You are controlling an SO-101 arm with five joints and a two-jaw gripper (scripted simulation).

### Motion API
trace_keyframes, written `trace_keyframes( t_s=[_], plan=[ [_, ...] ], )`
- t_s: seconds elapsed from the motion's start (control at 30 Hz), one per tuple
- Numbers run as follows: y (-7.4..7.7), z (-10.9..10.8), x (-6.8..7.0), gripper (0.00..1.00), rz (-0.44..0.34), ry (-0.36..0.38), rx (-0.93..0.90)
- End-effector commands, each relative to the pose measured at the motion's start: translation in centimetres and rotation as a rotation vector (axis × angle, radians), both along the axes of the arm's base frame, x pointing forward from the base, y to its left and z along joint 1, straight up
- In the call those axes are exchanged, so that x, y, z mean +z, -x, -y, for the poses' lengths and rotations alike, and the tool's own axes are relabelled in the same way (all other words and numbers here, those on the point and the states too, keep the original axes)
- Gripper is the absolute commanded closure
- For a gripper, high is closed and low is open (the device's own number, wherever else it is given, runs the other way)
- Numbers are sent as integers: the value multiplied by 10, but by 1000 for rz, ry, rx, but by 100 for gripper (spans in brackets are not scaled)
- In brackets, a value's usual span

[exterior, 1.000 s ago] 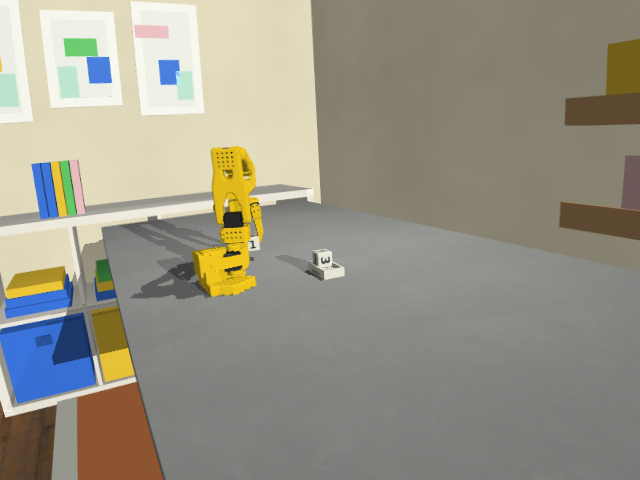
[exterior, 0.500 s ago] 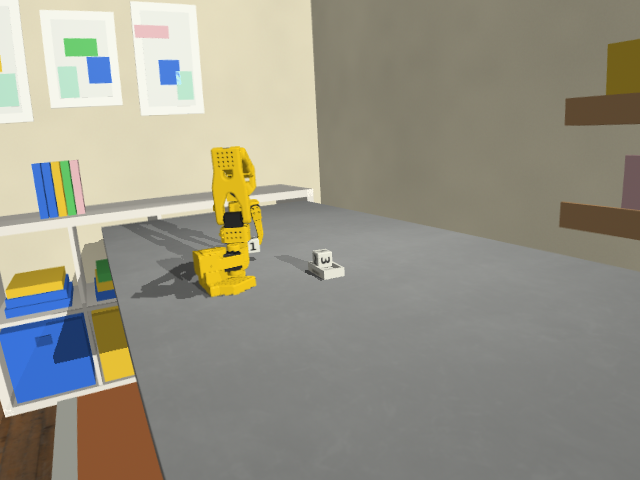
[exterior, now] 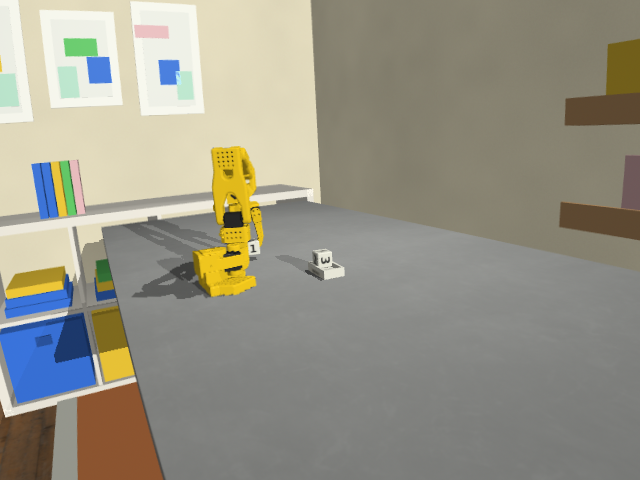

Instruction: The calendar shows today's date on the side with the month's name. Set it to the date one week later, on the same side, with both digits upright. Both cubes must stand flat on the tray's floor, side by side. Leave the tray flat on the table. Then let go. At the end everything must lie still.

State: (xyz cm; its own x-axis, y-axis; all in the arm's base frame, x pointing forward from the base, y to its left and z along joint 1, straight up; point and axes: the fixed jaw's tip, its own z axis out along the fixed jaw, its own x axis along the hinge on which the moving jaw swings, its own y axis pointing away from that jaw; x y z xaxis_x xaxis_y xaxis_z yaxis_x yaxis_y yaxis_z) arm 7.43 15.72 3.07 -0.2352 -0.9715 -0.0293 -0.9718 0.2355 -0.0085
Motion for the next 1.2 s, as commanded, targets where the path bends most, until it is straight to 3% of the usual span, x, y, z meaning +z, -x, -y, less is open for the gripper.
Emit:
trace_keyframes(
  t_s=[0.0,0.97,1.17],
  plan=[
    [0,-3,0,100,9,-19,16],
    [0,-4,-9,100,9,-19,16],
    [0,-4,-9,92,9,-19,16]
  ],
)
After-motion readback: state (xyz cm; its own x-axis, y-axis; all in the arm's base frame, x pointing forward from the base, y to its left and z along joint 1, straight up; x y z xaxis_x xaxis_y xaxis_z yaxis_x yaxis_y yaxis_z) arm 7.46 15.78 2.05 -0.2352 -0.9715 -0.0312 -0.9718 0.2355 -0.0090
